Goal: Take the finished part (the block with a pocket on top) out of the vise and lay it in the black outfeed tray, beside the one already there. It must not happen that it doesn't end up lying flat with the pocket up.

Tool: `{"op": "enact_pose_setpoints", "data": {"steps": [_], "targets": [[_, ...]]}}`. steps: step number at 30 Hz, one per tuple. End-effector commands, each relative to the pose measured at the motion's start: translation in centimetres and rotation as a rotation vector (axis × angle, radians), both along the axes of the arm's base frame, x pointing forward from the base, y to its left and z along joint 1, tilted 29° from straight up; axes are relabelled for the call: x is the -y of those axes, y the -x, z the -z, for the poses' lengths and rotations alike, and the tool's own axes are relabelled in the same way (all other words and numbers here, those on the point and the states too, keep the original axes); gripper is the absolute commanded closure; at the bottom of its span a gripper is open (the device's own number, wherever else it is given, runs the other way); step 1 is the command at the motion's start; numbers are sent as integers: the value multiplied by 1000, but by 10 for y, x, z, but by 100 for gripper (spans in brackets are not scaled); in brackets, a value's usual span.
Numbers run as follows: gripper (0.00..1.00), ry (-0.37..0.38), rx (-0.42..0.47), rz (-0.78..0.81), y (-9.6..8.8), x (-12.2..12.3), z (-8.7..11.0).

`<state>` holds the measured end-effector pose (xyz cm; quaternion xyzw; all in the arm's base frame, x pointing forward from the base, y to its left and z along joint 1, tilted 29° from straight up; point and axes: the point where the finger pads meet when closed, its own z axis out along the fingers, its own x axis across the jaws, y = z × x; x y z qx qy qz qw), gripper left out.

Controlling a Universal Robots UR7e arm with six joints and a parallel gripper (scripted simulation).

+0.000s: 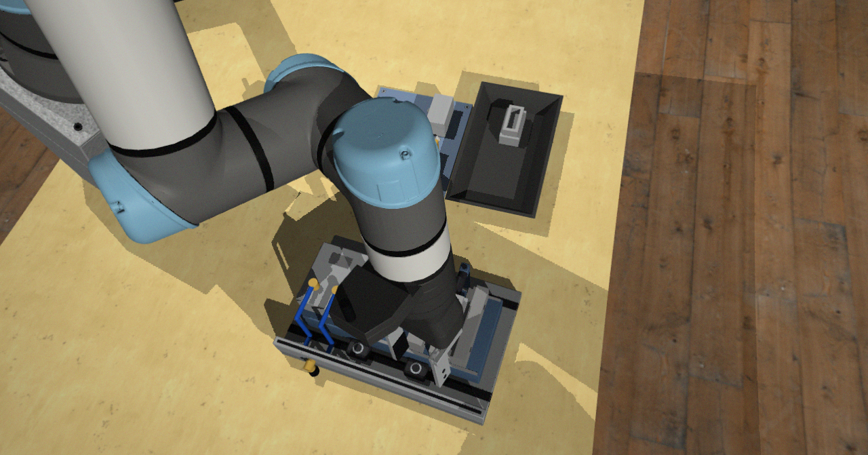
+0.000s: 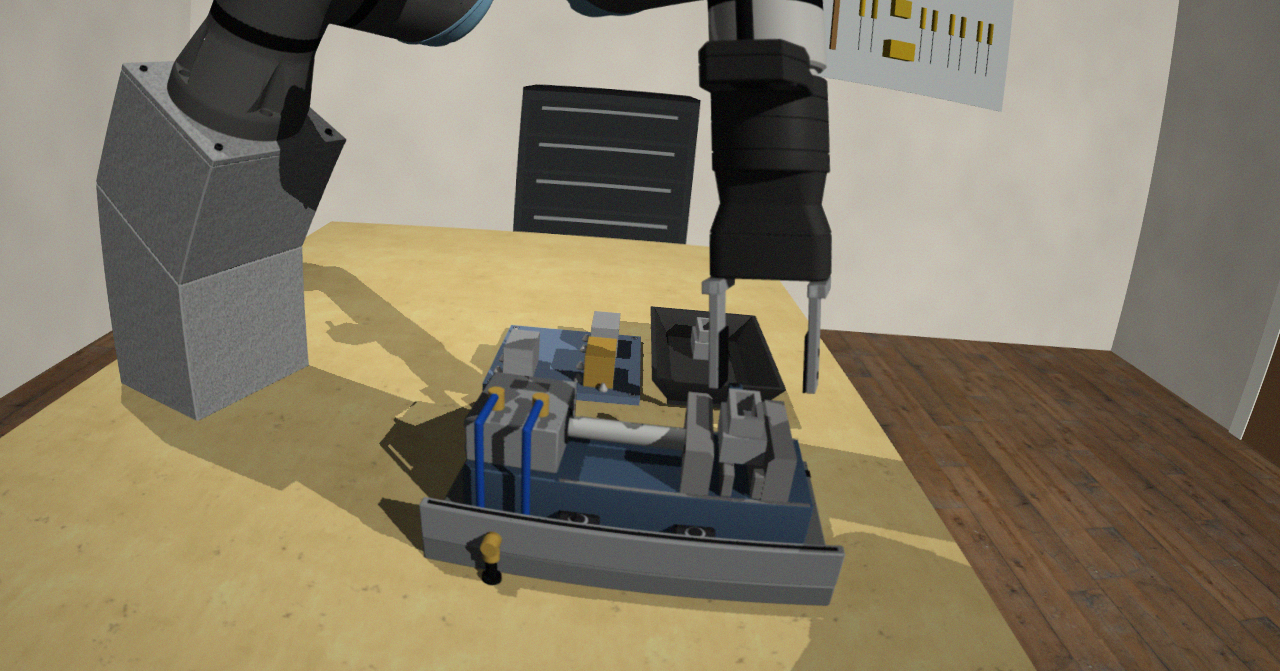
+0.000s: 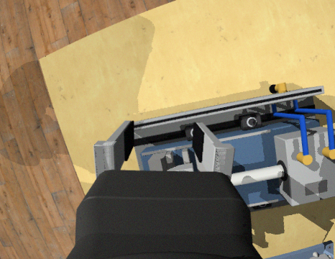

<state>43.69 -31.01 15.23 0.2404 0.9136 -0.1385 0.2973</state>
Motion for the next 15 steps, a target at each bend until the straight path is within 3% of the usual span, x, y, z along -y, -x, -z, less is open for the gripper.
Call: {"op": "enact_pose_setpoints", "data": {"steps": [1, 6, 15], "targets": [[0, -27, -77, -112, -11, -35, -2], [0, -41, -137, -217, -16, -69, -3], [0, -47, -160, -260, -17, -83, -4]]}}
